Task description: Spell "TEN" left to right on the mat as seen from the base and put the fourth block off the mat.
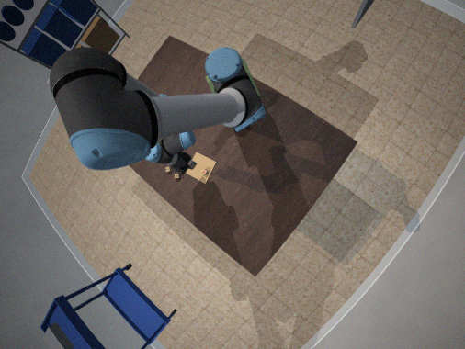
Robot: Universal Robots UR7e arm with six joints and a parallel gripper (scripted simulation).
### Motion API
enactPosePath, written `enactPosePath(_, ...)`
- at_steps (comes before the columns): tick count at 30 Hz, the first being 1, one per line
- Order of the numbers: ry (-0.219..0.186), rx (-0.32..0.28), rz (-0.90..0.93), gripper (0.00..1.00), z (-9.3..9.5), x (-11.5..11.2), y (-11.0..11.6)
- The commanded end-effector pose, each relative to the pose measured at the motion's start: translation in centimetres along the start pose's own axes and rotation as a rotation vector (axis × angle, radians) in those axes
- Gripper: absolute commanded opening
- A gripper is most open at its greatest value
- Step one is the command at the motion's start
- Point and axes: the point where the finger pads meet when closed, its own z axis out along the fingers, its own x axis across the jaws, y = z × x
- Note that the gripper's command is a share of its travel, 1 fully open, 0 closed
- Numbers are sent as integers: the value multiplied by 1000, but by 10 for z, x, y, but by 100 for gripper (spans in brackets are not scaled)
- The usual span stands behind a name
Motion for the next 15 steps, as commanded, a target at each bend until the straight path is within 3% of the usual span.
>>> enactPosePath(1, 1, 0, 1, 49, 0, 0, 0)
enactPosePath(15, 1, -1, 1, 49, 15, 0, 0)
